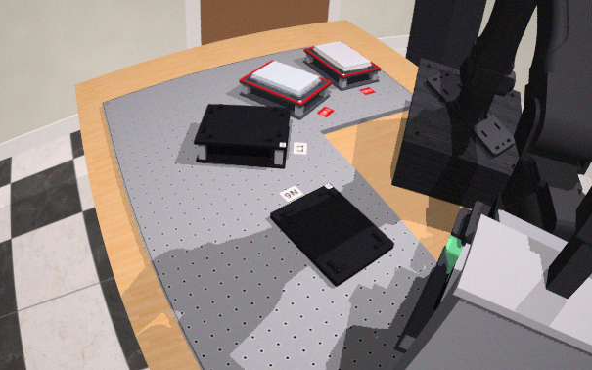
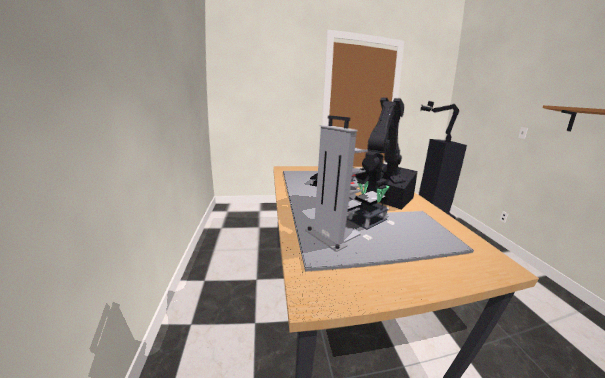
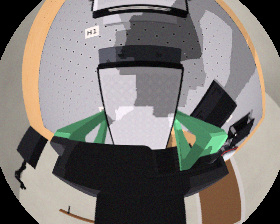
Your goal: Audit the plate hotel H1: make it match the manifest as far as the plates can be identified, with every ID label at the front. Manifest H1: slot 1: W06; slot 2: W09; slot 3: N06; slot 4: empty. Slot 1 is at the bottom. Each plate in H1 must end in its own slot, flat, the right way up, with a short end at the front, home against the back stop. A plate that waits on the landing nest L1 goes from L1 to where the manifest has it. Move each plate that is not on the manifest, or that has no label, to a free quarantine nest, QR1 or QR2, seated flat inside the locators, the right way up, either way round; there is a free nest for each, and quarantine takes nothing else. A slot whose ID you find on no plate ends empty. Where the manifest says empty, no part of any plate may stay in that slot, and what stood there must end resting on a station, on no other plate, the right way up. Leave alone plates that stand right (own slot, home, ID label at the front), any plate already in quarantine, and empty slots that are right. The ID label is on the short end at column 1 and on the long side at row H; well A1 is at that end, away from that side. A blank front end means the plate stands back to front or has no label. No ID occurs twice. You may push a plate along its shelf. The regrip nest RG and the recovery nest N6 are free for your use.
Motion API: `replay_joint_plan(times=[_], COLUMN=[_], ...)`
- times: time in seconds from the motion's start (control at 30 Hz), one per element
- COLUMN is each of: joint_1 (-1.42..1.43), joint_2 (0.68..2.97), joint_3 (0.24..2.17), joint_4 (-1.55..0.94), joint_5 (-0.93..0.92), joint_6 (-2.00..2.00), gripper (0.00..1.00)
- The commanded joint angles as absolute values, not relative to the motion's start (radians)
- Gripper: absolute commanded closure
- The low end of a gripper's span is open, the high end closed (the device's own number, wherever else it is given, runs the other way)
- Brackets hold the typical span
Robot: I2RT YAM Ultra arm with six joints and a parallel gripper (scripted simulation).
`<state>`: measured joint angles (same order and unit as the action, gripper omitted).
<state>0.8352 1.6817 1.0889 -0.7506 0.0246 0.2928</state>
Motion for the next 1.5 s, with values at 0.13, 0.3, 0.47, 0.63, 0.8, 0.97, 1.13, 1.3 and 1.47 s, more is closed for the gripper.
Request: replay_joint_plan(times=[0.13,0.3,0.47,0.63,0.8,0.97,1.13,1.3,1.47], joint_1=[0.830,0.828,0.827,0.825,0.832,0.832,0.832,0.831,0.831], joint_2=[1.689,1.687,1.699,1.716,1.704,1.724,1.740,1.725,1.746], joint_3=[1.069,1.062,1.058,1.053,1.078,1.046,1.048,1.059,1.033], joint_4=[-0.719,-0.704,-0.694,-0.681,-0.673,-0.661,-0.648,-0.638,-0.626], joint_5=[0.028,0.028,0.028,0.027,0.027,0.027,0.027,0.027,0.027], joint_6=[0.288,0.287,0.287,0.287,0.287,0.287,0.287,0.287,0.287], gripper=[0.14,0.14,0.14,0.14,0.14,0.14,0.14,0.14,0.14])
